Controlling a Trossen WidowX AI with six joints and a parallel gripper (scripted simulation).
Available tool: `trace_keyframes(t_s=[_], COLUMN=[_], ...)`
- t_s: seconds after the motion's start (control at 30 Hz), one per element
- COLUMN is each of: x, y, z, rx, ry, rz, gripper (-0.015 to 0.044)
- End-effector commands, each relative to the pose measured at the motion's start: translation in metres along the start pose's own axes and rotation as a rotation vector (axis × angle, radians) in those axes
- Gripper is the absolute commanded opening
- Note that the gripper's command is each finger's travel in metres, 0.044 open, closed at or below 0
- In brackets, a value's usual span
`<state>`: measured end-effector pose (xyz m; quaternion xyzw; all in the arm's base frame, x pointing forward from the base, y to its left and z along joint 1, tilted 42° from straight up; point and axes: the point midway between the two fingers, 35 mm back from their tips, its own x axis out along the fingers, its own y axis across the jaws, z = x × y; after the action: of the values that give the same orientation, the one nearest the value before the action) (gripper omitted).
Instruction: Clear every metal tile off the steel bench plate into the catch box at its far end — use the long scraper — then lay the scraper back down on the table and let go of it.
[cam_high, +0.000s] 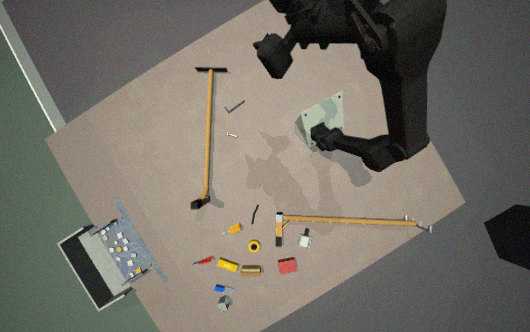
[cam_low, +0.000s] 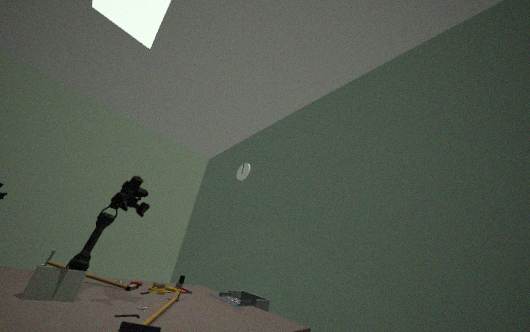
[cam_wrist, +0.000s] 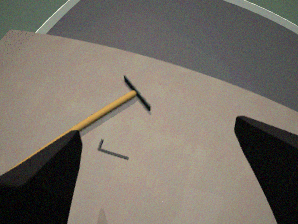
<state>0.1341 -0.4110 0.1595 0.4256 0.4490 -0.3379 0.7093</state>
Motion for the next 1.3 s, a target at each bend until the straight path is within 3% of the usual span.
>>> trace_keyframes(t_s=[0.0,0.63,1.27], x=[0.0,-0.01,-0.039], y=[-0.015,-0.11,-0.2], z=[0.005,0.029,0.038], rx=[-0.061,-0.465,-0.791], ry=[-0.011,0.045,0.297], rz=[-0.056,-0.429,-0.762], gripper=[0.044,0.044,0.044])
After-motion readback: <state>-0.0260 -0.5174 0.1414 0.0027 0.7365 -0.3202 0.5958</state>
